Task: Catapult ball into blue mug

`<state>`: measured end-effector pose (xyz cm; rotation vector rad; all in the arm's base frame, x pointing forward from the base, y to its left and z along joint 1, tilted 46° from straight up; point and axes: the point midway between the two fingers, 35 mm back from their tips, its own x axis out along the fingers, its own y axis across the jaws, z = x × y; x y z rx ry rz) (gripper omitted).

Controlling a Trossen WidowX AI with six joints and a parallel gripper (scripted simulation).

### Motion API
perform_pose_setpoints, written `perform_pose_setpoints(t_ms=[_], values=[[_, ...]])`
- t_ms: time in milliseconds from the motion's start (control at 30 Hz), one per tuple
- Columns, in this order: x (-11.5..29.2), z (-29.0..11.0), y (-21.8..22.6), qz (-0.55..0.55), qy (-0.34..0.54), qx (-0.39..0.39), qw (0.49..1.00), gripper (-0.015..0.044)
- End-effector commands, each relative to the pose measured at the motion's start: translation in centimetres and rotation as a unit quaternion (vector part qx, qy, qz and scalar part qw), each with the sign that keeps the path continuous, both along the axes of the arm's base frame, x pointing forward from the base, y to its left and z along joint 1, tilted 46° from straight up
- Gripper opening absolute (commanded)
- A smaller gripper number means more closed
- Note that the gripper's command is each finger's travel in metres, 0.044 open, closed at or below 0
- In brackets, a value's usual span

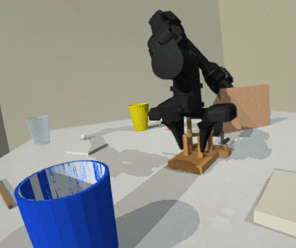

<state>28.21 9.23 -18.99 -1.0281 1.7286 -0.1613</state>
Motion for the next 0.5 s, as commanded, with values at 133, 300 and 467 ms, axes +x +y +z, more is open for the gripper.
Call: perform_pose_setpoints(t_ms=[133,300,467], values=[[0.03,0.05,0.07,0.0,0.0,0.0,1.0,0.0],[0.03,0.05,0.07,0.0,0.0,0.0,1.0,0.0131],[0.03,0.05,0.07,0.0,0.0,0.0,1.0,0.0263]])
